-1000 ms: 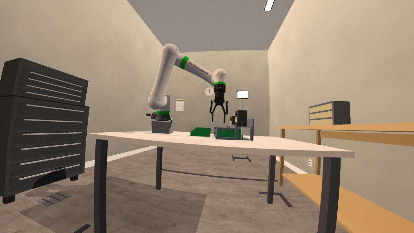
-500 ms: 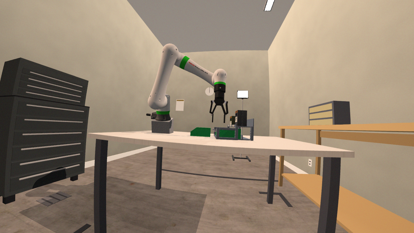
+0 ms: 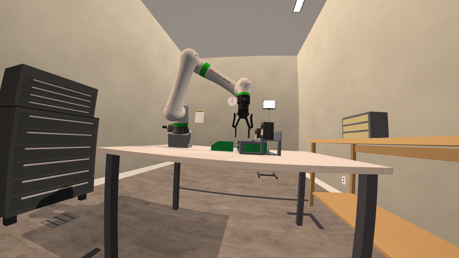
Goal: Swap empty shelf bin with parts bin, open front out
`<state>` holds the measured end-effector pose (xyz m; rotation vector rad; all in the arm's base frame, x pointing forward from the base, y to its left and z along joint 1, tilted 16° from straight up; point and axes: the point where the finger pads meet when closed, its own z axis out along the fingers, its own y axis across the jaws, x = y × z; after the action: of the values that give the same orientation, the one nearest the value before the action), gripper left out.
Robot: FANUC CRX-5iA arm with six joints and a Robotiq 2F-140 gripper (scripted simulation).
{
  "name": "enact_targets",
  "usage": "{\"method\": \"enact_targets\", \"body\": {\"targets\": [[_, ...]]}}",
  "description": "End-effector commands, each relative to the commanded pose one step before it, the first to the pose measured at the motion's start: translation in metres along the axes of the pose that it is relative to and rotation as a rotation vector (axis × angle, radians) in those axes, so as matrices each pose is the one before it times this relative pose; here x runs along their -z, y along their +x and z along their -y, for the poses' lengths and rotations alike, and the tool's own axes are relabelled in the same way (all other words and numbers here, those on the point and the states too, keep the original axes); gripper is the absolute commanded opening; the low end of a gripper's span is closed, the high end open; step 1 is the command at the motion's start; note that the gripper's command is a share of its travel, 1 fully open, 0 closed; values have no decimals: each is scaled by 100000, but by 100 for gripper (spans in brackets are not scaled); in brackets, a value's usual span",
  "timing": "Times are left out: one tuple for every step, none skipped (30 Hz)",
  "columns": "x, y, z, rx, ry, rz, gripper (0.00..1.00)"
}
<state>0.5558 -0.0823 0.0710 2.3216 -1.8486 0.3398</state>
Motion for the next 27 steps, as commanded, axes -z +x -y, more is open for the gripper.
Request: {"method": "enact_targets", "body": {"targets": [[-292,23,69,6,184,-54,62],[-186,1,0,0,0,0,62],[-192,1,1,0,0,-1,62],[-197,1,1,0,0,0,62],[-202,1,1,0,0,0,62],[-206,1,1,0,0,0,62],[-209,1,1,0,0,0,62],[-211,1,1,0,0,0,62],[0,0,0,0,0,0,62],[0,0,0,0,0,0,62],[-211,1,0,0,0,1,62],[-212,1,1,0,0,-1,62],[-211,1,1,0,0,0,62],[-209,1,1,0,0,0,62],[-206,1,1,0,0,0,62],[-203,1,1,0,0,0,62],[-198,1,1,0,0,0,62],[-193,1,0,0,0,1,62],[-187,1,1,0,0,0,62],[-180,1,1,0,0,0,62],[-172,1,0,0,0,0,62],[-164,1,1,0,0,-1,62],[-155,1,1,0,0,0,62],[-145,0,0,0,0,1,62],[-136,1,1,0,0,-1,62],[0,0,0,0,0,0,62],[0,0,0,0,0,0,62]]}}
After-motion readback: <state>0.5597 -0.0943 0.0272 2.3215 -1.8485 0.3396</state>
